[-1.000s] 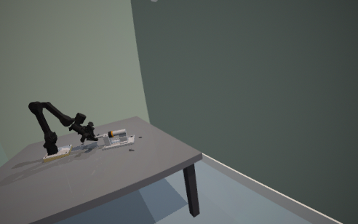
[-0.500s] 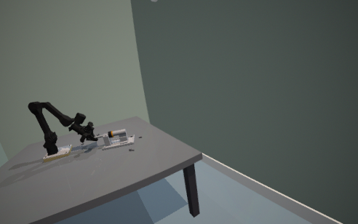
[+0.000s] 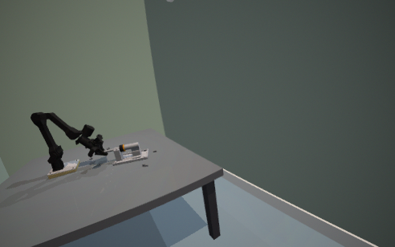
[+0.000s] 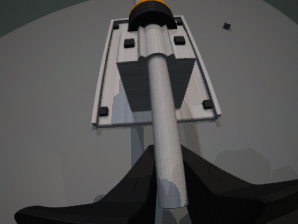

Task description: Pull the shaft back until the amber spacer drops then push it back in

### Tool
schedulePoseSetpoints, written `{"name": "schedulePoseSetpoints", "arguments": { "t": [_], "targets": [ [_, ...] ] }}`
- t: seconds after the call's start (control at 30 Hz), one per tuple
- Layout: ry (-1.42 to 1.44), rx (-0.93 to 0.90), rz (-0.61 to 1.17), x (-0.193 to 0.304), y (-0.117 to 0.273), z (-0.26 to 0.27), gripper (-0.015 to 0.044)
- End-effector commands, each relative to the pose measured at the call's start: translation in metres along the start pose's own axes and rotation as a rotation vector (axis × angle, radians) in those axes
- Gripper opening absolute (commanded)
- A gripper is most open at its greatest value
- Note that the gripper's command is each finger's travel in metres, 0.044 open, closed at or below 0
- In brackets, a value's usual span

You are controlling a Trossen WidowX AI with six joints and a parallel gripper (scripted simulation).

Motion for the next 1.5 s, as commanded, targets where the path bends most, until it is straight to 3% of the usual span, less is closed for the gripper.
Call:
{"name": "schedulePoseSetpoints", "arguments": {
  "t": [0.0,1.47],
  "targets": [
    [-0.002,0.002,0.000,0.0005,0.0005,-0.0003,0.0000],
    [-0.002,0.002,0.001,0.0046,0.0045,-0.0009,0.0000]
  ]
}}
Point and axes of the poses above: the point midway between the two fingers, 35 mm back from their tips, its own y axis back along the fingers, its own z axis across the jaws, x = y × z, the point moved 6 cm from there along y, back along the fingers, and after that the axes turned 8 degrees about -y, right-handed, at the moved point
